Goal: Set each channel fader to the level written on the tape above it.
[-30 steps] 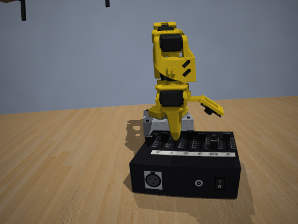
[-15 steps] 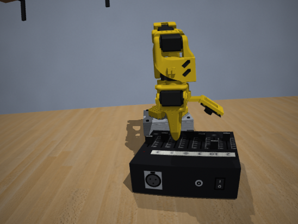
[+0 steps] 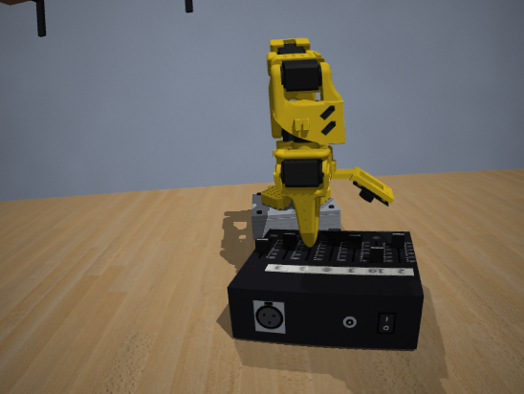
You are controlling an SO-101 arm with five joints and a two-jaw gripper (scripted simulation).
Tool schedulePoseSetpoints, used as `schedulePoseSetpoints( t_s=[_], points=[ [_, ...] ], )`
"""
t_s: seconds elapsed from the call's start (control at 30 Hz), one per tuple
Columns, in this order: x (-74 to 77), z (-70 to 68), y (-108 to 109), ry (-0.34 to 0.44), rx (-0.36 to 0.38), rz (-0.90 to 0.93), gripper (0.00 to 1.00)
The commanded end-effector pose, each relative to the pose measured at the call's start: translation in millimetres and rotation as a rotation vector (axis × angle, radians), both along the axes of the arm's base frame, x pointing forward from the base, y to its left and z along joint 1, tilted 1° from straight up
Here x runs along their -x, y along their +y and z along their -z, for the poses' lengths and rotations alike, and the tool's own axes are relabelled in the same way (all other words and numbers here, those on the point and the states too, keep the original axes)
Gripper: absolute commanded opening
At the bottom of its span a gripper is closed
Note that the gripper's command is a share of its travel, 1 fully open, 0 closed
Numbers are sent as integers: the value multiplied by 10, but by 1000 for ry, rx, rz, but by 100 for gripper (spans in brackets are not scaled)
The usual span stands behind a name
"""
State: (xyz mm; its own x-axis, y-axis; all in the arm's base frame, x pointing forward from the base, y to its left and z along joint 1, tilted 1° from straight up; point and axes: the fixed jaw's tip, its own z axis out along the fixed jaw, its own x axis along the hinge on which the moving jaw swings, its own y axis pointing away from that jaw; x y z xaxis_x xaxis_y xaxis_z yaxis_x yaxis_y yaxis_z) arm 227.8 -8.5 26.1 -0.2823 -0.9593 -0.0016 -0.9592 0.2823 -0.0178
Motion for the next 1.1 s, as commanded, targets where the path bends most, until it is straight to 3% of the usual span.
schedulePoseSetpoints(
  t_s=[0.0, 1.07],
  points=[
    [35, 20, 41, 15, -3, -6, 0],
    [-45, 21, 16, 15, -3, -6, 0]
  ],
)
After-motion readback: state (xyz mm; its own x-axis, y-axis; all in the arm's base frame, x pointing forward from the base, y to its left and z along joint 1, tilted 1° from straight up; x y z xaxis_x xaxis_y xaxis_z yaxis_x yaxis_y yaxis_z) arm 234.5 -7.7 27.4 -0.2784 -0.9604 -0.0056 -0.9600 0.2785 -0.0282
